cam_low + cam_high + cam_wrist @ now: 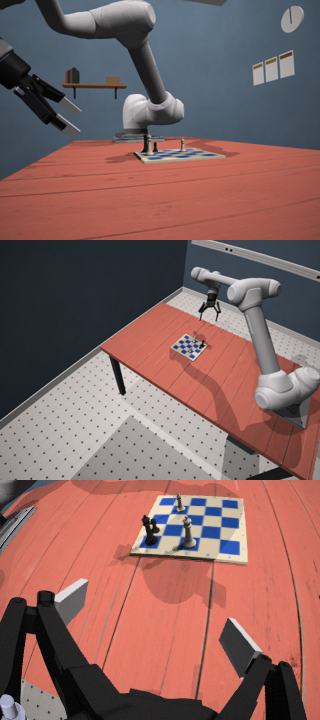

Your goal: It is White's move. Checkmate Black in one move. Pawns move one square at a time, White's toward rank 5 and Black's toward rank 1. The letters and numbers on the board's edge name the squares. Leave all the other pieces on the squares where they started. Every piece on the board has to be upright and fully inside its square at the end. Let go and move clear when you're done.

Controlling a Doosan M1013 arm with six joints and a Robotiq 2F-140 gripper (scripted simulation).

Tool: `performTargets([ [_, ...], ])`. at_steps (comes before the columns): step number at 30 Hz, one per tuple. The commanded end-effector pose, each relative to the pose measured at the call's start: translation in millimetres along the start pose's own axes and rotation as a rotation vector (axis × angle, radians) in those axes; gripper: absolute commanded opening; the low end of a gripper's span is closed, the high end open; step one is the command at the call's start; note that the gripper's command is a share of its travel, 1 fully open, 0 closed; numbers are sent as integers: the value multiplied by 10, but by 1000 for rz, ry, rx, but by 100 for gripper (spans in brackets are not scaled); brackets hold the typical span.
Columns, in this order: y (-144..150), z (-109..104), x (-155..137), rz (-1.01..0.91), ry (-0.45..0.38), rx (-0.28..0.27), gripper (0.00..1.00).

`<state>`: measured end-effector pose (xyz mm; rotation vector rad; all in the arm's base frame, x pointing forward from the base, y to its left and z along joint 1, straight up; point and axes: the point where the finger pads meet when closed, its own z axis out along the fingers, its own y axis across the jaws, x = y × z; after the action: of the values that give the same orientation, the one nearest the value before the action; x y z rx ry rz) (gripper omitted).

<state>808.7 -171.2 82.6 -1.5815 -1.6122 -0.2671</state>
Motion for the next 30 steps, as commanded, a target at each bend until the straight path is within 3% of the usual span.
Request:
performTargets([
  [1, 12, 240, -66, -20, 213, -125, 100],
  [3, 21, 330, -85, -23, 305, -175, 100],
  [6, 28, 394, -99, -24, 374, -212, 100],
  [30, 29, 403, -102, -23, 385, -219, 100],
])
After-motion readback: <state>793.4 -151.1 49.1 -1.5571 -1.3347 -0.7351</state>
